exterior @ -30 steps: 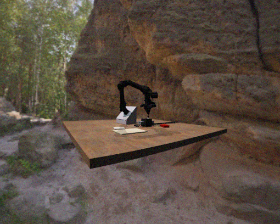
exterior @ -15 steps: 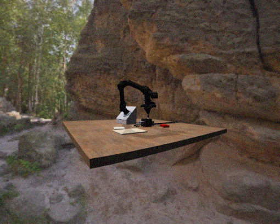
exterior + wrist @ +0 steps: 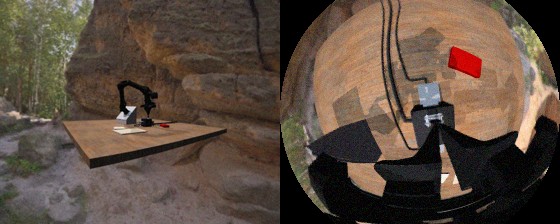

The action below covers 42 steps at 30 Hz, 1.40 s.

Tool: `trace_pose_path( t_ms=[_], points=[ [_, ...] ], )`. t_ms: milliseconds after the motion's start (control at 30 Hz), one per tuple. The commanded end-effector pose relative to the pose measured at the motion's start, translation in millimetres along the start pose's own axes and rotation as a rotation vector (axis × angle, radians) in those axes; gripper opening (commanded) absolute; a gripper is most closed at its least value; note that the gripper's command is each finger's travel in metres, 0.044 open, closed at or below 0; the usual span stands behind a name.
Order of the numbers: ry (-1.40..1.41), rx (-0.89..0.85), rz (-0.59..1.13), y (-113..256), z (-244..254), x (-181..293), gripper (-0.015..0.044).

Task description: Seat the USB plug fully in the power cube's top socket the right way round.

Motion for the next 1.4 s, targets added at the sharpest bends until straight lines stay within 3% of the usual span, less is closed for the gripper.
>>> trace_pose_path(
  t_ms=[0, 1367],
  points=[
    [0.003, -0.001, -0.002, -0.9, 0.0, -0.2, 0.0],
    [0.003, 0.0, -0.001, -5.8, -0.1, 0.3, 0.0]
  ],
)
Point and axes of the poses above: the point midway between the two fingers, 35 mm back from their tips, its own y axis back along the fingers, its own z axis across the jaws, x = y × z, the point moved 10 cm from there along y, back along the fingers, and after that the axes turned 15 degrees about -y, right-handed, at the moved point
